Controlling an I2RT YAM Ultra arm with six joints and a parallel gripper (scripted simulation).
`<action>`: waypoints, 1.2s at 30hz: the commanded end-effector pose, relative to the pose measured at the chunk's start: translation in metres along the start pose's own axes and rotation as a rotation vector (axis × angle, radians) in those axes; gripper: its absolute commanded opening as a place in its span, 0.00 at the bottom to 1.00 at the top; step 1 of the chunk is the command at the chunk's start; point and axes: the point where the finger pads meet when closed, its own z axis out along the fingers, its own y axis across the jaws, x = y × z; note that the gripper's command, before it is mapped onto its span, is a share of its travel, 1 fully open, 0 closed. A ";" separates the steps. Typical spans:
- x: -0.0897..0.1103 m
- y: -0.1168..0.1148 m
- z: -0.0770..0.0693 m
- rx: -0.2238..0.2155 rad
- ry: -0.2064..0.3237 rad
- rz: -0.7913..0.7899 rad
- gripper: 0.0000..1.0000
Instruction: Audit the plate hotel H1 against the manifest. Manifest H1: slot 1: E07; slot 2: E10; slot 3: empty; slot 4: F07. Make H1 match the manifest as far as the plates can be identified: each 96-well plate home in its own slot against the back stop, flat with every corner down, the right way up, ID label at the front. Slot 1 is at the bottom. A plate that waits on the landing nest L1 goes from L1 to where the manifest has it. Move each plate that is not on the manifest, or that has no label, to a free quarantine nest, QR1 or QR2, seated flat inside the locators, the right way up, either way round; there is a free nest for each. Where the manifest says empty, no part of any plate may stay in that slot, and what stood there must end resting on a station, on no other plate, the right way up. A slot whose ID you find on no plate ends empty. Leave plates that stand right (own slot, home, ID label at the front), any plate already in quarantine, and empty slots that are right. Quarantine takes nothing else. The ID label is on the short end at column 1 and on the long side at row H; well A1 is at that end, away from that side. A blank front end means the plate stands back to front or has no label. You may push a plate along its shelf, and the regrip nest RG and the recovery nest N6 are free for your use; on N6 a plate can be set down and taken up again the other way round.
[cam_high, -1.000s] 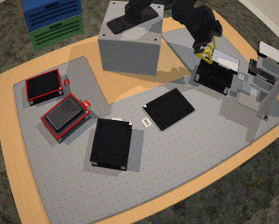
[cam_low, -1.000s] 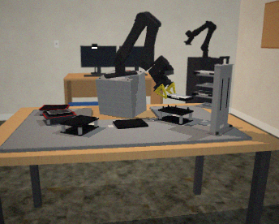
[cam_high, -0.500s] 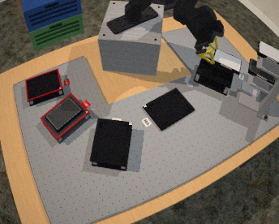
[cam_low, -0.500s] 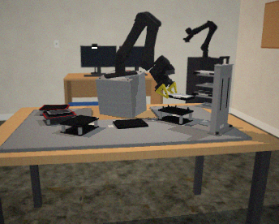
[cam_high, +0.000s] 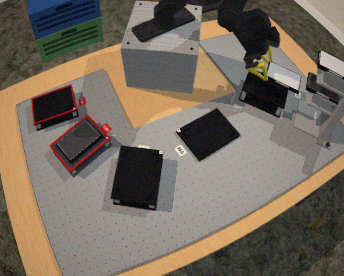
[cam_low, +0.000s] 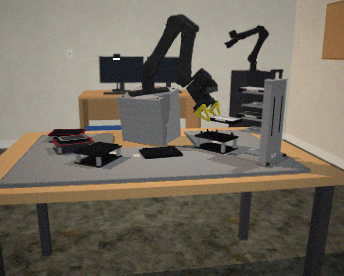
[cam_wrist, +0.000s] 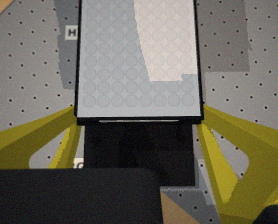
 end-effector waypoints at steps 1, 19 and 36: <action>-0.015 0.001 0.005 -0.001 -0.029 0.003 0.86; -0.028 0.001 0.016 -0.001 -0.033 0.004 0.86; -0.034 0.000 0.027 0.000 -0.020 0.000 0.86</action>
